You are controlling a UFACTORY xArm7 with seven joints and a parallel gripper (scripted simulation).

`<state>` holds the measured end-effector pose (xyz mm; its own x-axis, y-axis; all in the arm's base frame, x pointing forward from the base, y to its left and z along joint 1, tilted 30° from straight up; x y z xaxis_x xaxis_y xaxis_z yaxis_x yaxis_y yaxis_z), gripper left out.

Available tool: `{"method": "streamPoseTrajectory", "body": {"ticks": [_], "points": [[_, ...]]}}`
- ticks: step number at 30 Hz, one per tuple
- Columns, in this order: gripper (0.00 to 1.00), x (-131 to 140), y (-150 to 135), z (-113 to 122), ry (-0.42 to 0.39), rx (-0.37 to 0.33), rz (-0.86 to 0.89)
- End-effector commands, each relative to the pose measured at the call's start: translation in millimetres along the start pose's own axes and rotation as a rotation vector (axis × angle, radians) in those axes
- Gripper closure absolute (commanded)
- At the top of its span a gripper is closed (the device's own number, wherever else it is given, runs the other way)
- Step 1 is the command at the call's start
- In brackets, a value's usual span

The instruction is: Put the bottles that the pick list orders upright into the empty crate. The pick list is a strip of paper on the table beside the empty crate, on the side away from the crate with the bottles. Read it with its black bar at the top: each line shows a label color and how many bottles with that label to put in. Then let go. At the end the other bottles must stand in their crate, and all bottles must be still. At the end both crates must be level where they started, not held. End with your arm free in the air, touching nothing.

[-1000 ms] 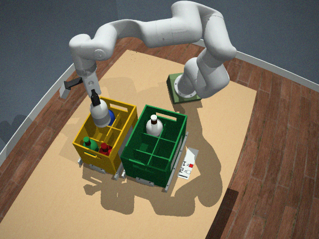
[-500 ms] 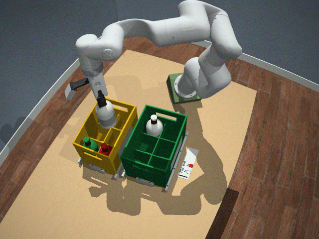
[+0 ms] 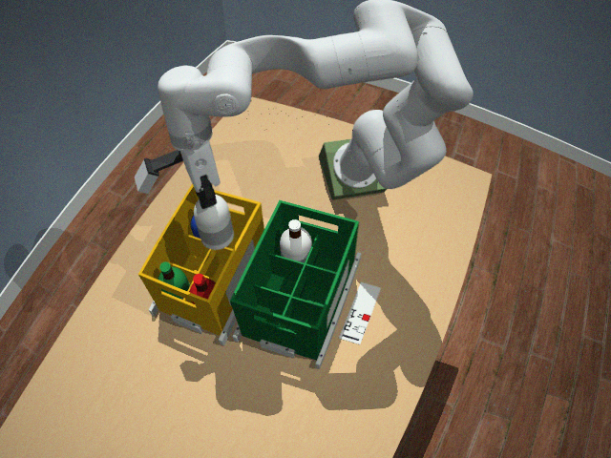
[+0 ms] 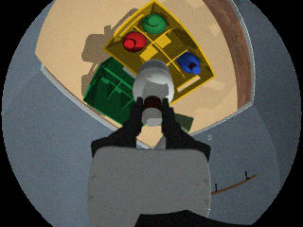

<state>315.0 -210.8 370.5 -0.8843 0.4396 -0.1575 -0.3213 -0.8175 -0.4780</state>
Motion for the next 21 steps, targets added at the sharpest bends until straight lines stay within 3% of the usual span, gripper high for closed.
{"method": "streamPoseTrajectory", "body": {"ticks": [1,21], "points": [[1.0,5.4,-5.8,2.0,0.005,0.001,0.0],[1.0,31.1,-31.1,1.9,0.005,0.001,0.0]]}}
Point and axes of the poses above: the point where the finger pads meet when closed, its own z axis back along the fingers, its own y axis across the jaws, x = y × z, the point moved 4 cm from there along z, back along the fingers, and after that the axes turned 5 degrees about z, right-handed, at the moved point
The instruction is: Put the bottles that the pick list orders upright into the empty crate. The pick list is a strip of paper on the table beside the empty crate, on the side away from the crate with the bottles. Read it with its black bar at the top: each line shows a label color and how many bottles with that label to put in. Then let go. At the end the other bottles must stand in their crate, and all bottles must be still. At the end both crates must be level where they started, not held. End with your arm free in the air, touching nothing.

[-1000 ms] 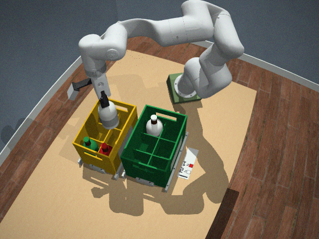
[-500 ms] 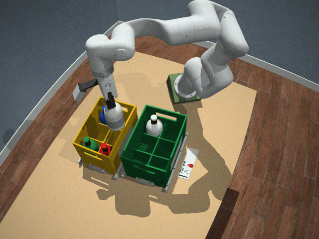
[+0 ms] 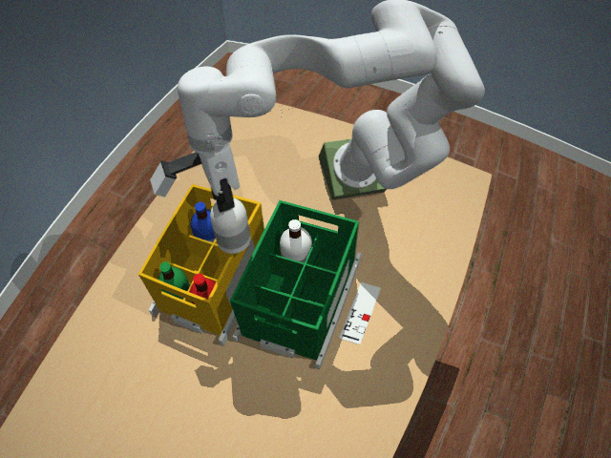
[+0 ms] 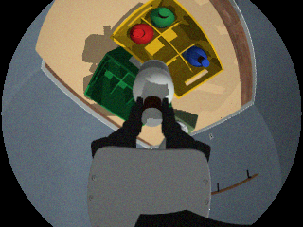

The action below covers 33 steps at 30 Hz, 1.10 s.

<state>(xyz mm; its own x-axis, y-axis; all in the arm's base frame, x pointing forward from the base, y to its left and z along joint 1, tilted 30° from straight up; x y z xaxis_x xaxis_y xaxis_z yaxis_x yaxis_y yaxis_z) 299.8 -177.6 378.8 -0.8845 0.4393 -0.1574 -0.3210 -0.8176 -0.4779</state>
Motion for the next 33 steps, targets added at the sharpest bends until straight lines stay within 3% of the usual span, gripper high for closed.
{"method": "streamPoseTrajectory", "body": {"ticks": [1,33], "points": [[1.0,5.8,-6.3,2.0,0.005,0.001,0.0],[1.0,45.8,-45.6,1.8,0.005,0.0,0.0]]}}
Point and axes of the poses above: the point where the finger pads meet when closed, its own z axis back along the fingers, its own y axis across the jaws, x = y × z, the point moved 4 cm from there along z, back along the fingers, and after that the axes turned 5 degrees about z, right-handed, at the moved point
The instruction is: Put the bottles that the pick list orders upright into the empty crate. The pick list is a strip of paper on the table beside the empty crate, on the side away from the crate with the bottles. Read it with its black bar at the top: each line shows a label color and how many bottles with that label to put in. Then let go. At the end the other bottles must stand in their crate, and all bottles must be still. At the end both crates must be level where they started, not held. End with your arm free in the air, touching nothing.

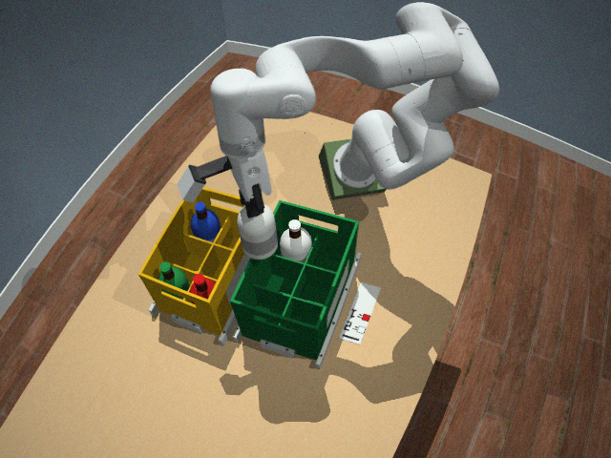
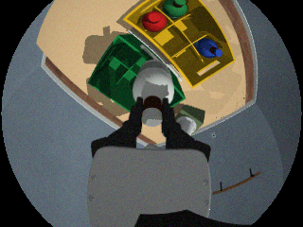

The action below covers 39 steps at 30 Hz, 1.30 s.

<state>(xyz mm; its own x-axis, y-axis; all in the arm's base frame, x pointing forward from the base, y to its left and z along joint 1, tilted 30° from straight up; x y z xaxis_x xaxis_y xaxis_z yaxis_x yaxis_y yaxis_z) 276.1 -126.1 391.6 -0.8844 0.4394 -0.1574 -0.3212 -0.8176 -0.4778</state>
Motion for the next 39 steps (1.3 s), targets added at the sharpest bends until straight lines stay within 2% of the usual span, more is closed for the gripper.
{"method": "streamPoseTrajectory", "body": {"ticks": [1,17,39], "points": [[1.0,5.7,-6.4,1.8,0.005,0.0,0.0],[1.0,26.8,-27.4,1.7,0.005,0.0,0.0],[1.0,25.7,-28.2,1.7,0.005,0.0,0.0]]}}
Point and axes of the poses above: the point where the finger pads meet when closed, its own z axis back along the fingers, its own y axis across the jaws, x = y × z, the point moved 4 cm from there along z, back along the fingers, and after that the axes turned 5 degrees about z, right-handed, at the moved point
